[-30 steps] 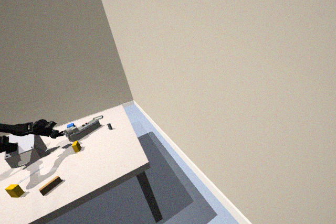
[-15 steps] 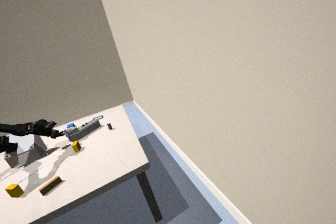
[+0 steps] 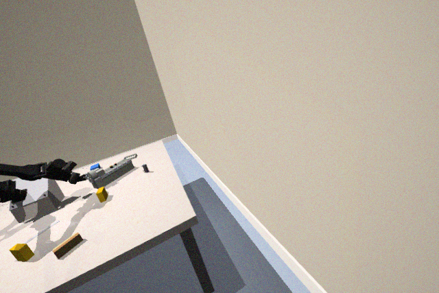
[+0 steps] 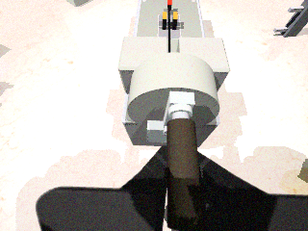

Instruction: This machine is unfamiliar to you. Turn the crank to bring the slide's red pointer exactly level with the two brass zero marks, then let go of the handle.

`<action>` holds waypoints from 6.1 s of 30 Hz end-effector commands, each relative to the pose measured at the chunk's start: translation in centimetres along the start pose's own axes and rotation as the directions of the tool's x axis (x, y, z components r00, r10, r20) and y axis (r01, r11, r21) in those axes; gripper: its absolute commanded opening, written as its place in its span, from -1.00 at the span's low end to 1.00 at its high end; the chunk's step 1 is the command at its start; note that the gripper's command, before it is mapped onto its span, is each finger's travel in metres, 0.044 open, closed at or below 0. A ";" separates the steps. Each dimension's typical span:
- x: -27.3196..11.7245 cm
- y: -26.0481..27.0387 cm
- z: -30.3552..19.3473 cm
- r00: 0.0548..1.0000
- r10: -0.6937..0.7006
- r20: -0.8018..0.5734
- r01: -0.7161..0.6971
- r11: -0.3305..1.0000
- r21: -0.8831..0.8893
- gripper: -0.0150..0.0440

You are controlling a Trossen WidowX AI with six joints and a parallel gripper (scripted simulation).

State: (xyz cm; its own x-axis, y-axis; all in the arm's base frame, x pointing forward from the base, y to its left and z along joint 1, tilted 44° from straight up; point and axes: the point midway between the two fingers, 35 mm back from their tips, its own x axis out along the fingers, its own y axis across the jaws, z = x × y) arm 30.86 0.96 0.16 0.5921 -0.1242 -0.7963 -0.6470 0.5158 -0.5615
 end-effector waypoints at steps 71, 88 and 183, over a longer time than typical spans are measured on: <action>-5.5 -0.1 9.4 0.998 -0.045 -0.054 0.049 0.996 0.078 1.00; -0.9 0.9 14.6 0.966 -0.214 -0.145 0.245 0.935 0.257 1.00; -3.7 0.0 4.2 1.000 -0.002 0.001 0.002 1.000 -0.001 1.00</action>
State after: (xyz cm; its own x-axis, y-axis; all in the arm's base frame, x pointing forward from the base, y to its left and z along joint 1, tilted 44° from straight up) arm 30.77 5.29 4.72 0.6036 -0.1239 -0.7876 -0.6367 0.5197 -0.5697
